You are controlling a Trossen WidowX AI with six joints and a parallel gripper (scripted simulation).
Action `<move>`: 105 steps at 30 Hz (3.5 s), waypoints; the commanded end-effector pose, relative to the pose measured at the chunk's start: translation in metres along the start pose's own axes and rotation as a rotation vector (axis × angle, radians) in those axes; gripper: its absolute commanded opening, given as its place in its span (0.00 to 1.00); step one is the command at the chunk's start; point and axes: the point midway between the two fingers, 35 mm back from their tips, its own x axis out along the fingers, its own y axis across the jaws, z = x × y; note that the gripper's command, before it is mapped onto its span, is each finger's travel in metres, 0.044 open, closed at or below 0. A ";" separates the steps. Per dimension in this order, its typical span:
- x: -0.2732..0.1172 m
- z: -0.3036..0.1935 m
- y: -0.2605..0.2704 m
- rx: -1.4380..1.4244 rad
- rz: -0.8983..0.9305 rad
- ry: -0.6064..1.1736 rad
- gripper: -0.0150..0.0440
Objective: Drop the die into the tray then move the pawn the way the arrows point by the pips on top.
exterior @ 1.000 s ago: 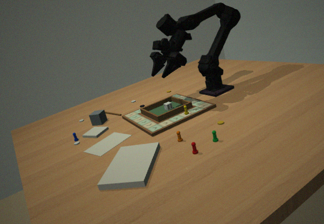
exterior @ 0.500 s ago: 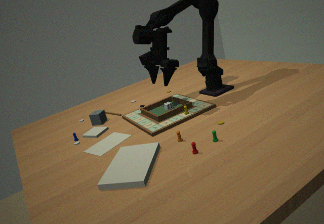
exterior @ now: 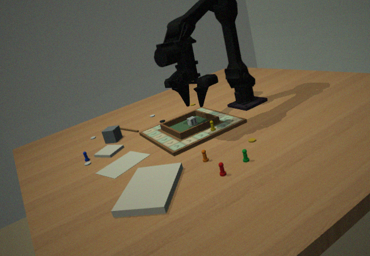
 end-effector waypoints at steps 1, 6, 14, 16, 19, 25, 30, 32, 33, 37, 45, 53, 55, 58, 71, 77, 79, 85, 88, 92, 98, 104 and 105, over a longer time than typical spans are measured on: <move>0.015 0.000 0.045 -0.208 0.016 0.044 0.59; 0.017 0.000 0.054 -0.247 0.018 0.050 0.59; 0.032 -0.001 0.054 -0.247 0.018 0.050 0.59; 0.033 -0.001 0.054 -0.247 0.018 0.050 0.59; 0.036 -0.001 0.054 -0.247 0.018 0.050 0.59; 0.046 -0.001 0.054 -0.247 0.018 0.050 0.59; 0.054 -0.002 0.054 -0.247 0.018 0.050 0.59; 0.057 -0.002 0.054 -0.247 0.018 0.050 0.59; 0.059 -0.002 0.054 -0.247 0.018 0.051 0.59; 0.065 -0.003 0.054 -0.247 0.018 0.051 0.59; 0.073 -0.004 0.055 -0.247 0.018 0.051 0.55; 0.073 -0.004 0.055 -0.247 0.018 0.051 0.29; 0.073 -0.004 0.055 -0.247 0.018 0.051 0.27; 0.073 -0.004 0.055 -0.247 0.018 0.051 0.25; 0.011 0.008 0.055 -0.247 0.018 0.050 0.25; -0.020 0.008 0.054 -0.247 0.018 0.050 0.25; -0.030 0.007 0.054 -0.247 0.018 0.050 0.25; -0.054 0.003 0.053 -0.247 0.018 0.050 0.25; -0.053 0.003 0.053 -0.247 0.018 0.051 0.25; -0.048 -0.006 0.052 -0.247 0.018 0.051 0.25; -0.038 -0.022 0.050 -0.247 0.018 0.052 0.25; -0.026 -0.038 0.047 -0.244 0.017 0.051 0.25; -0.024 -0.041 0.047 -0.243 0.017 0.051 0.25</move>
